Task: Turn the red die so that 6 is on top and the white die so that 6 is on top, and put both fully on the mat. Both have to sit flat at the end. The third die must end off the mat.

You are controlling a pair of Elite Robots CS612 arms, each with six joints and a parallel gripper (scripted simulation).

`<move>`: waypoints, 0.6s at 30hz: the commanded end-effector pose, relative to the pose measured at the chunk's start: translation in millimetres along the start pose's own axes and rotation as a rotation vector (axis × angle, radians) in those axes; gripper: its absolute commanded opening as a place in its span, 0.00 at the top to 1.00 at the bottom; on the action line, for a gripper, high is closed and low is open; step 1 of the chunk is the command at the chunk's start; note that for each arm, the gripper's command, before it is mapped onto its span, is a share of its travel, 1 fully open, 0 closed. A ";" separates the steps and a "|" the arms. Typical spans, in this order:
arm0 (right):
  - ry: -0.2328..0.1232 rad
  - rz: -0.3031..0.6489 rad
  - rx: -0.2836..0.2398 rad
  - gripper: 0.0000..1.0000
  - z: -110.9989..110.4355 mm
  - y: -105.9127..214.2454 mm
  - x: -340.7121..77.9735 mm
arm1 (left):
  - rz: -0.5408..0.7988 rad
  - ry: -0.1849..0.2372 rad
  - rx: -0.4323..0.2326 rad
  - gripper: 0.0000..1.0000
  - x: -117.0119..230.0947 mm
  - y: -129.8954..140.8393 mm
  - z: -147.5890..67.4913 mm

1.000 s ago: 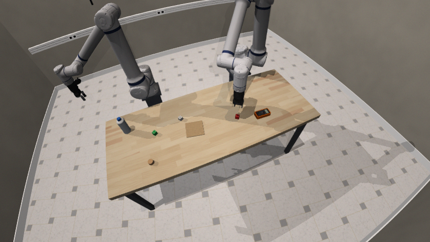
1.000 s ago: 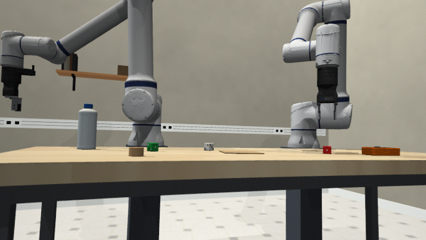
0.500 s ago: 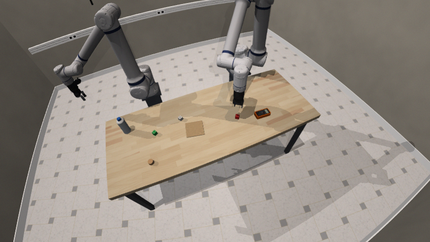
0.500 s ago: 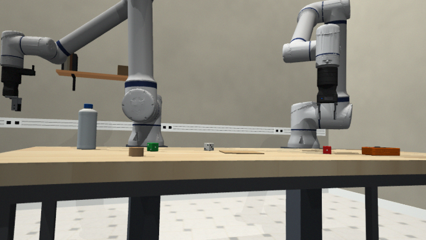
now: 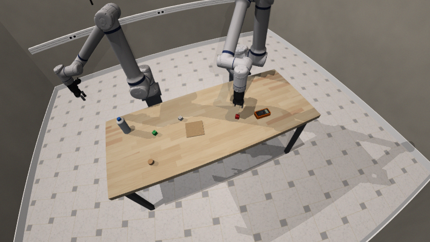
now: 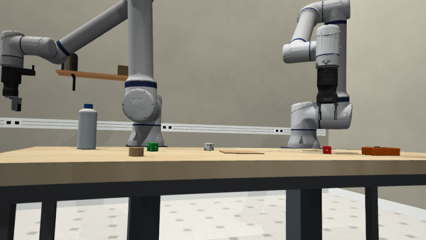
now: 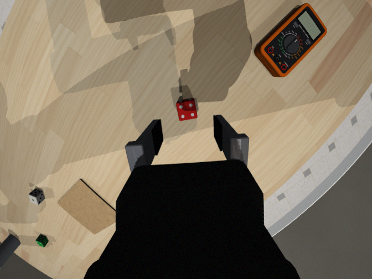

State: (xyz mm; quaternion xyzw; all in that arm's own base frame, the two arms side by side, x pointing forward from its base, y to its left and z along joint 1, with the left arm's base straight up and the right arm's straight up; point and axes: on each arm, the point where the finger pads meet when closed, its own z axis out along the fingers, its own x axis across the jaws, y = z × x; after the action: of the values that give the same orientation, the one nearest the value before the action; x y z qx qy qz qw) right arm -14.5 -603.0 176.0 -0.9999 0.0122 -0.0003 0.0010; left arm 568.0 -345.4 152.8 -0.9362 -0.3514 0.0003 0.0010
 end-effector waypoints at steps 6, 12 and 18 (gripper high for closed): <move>0.000 0.000 -0.002 0.00 -1.0 0.8 -0.2 | 0.156 0.000 -0.002 0.00 3.7 -1.3 1.4; 0.000 0.000 -0.002 0.00 -1.0 0.8 -0.2 | 0.254 0.000 -0.002 0.00 6.0 -2.3 3.0; 0.000 0.000 -0.002 0.00 -1.0 0.8 -0.2 | 0.432 0.000 -0.002 0.00 9.9 -3.5 5.8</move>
State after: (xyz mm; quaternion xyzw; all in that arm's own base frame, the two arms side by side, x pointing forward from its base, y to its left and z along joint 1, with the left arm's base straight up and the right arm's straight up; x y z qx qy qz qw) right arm -14.5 -603.0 176.0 -0.9999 0.0122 -0.0003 0.0010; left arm 571.5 -337.4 147.4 -0.9821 -0.1886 -0.0001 0.0014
